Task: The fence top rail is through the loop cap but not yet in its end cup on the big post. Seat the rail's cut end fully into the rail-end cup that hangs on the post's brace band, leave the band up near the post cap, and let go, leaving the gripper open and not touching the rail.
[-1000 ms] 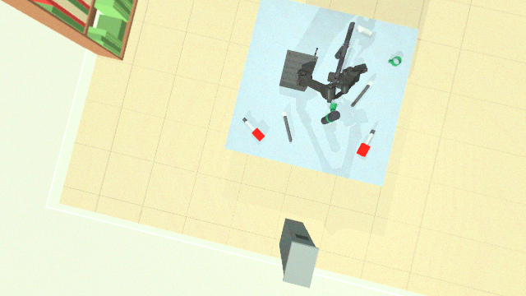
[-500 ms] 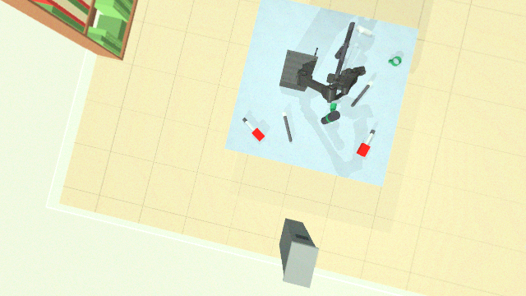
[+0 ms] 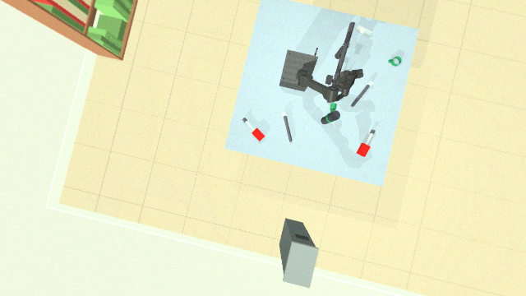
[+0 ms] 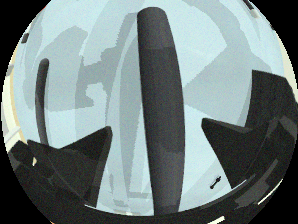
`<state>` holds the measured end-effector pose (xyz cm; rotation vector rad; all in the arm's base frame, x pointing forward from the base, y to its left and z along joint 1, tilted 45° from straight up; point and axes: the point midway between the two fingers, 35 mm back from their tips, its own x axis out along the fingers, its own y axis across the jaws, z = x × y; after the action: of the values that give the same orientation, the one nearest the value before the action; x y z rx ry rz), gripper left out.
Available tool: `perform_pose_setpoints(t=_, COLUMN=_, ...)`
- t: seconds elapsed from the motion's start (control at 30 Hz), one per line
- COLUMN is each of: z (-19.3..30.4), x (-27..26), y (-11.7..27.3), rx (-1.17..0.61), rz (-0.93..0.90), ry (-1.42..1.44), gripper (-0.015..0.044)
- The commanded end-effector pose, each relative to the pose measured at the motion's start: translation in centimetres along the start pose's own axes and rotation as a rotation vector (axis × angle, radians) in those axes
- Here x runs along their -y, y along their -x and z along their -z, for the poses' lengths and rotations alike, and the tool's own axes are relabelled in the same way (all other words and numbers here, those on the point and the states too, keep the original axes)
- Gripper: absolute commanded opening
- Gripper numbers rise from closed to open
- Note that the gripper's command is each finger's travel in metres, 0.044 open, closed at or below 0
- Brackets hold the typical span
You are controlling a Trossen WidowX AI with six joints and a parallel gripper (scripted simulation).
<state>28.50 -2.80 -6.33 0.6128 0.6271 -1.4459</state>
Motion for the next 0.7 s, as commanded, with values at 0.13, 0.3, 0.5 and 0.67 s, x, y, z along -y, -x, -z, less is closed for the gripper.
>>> perform_pose_setpoints(t=0.13, z=-0.1, x=0.3, y=-1.4, rx=0.007, rz=0.004, ry=0.008, gripper=0.044)
perform_pose_setpoints(t=0.3, z=-0.1, x=0.3, y=-1.8, rx=0.008, rz=0.004, ry=0.008, gripper=0.0414)
perform_pose_setpoints(t=0.5, z=-0.1, x=0.3, y=-1.8, rx=0.008, rz=0.004, ry=0.008, gripper=0.0256)
perform_pose_setpoints(t=0.67, z=-0.1, x=0.3, y=-1.8, rx=0.008, rz=0.004, ry=0.008, gripper=0.0145)
